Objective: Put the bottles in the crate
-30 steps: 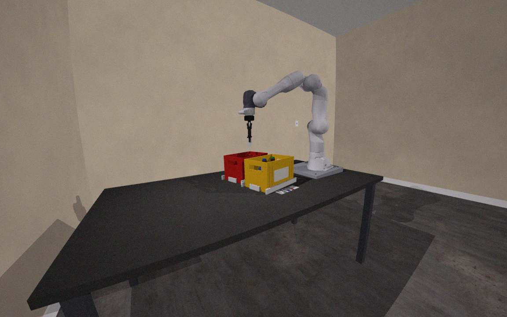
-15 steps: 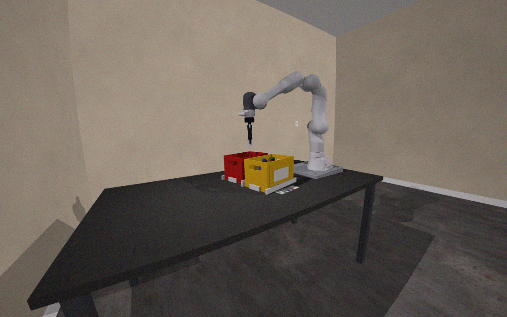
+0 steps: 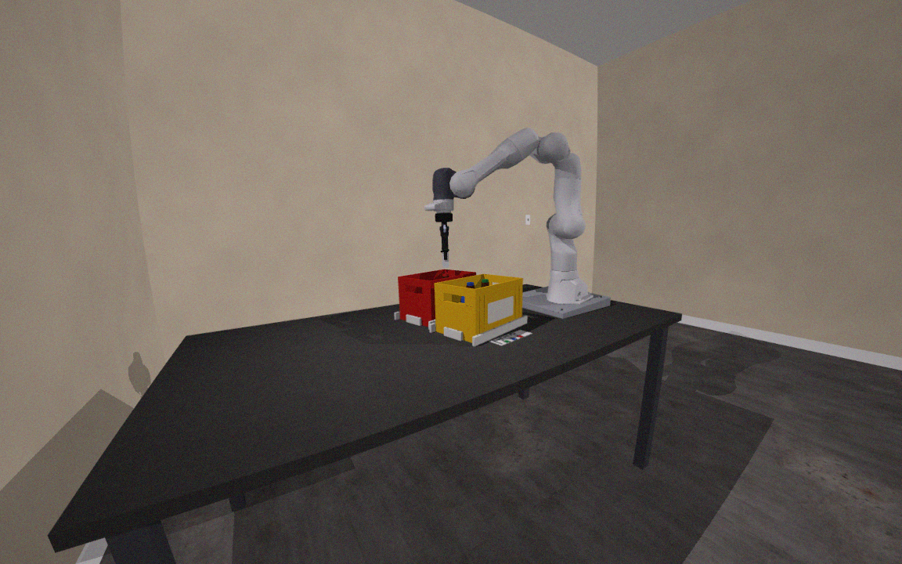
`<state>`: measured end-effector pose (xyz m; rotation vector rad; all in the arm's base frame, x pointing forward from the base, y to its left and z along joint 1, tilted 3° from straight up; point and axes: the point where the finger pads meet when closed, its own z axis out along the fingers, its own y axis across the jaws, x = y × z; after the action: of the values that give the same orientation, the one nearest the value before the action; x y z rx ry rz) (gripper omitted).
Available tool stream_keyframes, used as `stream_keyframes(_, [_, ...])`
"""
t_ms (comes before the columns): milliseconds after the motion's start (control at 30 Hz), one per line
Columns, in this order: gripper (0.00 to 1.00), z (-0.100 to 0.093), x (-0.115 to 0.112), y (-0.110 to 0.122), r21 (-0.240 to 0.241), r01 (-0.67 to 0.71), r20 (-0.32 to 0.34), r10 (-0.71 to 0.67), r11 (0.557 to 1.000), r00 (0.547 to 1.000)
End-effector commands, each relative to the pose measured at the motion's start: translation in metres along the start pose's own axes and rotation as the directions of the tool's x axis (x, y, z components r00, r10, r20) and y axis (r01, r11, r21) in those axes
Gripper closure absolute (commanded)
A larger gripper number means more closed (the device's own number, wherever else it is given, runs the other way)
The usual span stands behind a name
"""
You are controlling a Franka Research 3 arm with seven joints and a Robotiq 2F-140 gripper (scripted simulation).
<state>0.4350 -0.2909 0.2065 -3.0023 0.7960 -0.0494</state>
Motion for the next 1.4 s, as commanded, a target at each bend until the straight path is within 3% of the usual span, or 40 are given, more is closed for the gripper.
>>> stream_keyframes(0, [0.62,0.004,0.003,-0.001,0.001,0.007,-0.01,-0.007,1.0,1.0])
stream_keyframes(1367, [0.62,0.051,0.004,-0.001,0.001,0.007,-0.01,-0.007,1.0,1.0])
